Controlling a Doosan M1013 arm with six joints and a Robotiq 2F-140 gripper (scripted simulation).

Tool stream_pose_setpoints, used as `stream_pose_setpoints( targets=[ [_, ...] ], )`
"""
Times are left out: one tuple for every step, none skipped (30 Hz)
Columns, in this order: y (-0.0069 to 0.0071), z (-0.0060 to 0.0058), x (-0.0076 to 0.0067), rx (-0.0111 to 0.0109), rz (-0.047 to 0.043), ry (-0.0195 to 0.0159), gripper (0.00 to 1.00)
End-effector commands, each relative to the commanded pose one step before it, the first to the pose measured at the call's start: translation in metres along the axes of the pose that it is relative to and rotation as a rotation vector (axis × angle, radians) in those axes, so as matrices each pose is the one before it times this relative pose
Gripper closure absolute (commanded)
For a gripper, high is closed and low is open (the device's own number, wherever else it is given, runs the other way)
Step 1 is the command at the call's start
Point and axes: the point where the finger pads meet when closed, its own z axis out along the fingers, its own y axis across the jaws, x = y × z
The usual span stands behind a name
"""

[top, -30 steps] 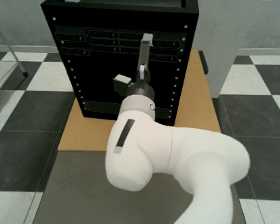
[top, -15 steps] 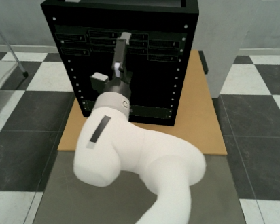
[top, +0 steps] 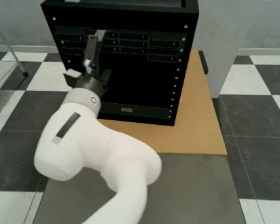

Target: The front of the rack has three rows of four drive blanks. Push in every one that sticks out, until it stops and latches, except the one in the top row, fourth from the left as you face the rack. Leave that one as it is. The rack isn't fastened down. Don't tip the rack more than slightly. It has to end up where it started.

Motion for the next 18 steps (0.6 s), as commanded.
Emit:
stream_pose_setpoints(
  targets=[
    [0.00468,0.00359,0.02665,-0.00425,-0.00339,-0.00622,0.00],
    [0.00014,0.00009,0.00574,0.00000,0.00000,0.00000,0.00],
    [0.00014,0.00009,0.00564,0.00000,0.00000,0.00000,0.00],
    [0.00013,0.00008,0.00552,0.00000,0.00000,0.00000,0.00],
    [0.00013,0.00008,0.00539,0.00000,0.00000,0.00000,0.00],
    [0.00013,0.00008,0.00526,0.00000,0.00000,0.00000,0.00],
    [0.00000,0.00000,0.00000,0.00000,0.00000,0.00000,0.00],
    [0.00000,0.00000,0.00000,0.00000,0.00000,0.00000,0.00],
    [0.00012,0.00008,0.00511,0.00000,0.00000,0.00000,0.00],
    [0.00012,0.00008,0.00494,0.00000,0.00000,0.00000,0.00],
    [0.00012,0.00007,0.00477,0.00000,0.00000,0.00000,0.00],
    [0.00011,0.00007,0.00459,0.00000,0.00000,0.00000,0.00],
    [0.00011,0.00007,0.00440,0.00000,0.00000,0.00000,0.00],
    [0.00010,0.00006,0.00420,0.00000,0.00000,0.00000,0.00],
    [0.00010,0.00006,0.00399,0.00000,0.00000,0.00000,0.00],
    [0.00009,0.00006,0.00377,0.00000,0.00000,0.00000,0.00],
    [0.00009,0.00006,0.00355,-0.00001,0.00000,0.00000,0.00],
    [0.00008,0.00005,0.00332,0.00000,0.00000,0.00000,0.00]
  ],
)
